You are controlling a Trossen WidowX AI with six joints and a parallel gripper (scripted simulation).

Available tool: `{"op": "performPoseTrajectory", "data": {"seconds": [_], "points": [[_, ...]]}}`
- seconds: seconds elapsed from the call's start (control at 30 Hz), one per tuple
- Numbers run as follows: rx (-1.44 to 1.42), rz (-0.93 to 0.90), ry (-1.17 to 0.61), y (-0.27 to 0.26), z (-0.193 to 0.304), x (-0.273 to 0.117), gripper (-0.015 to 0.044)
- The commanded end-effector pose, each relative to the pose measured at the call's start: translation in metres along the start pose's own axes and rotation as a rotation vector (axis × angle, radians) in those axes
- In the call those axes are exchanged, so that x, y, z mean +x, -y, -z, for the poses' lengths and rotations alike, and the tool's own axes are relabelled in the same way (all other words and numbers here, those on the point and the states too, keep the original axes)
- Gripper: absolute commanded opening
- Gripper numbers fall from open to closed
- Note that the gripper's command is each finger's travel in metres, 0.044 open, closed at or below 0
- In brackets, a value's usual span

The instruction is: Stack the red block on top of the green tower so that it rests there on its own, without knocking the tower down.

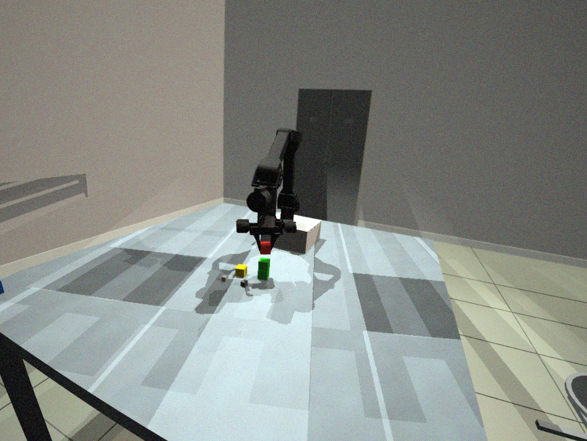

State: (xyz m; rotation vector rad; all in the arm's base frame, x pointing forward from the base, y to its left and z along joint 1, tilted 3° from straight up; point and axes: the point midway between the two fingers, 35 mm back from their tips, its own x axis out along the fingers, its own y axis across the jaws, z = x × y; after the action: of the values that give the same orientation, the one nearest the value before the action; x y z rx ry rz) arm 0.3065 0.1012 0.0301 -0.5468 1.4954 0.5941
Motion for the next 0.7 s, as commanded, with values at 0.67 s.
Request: {"op": "performPoseTrajectory", "data": {"seconds": [0.67], "points": [[0.006, -0.003, -0.002, 0.0, 0.0, 0.027, 0.0]]}}
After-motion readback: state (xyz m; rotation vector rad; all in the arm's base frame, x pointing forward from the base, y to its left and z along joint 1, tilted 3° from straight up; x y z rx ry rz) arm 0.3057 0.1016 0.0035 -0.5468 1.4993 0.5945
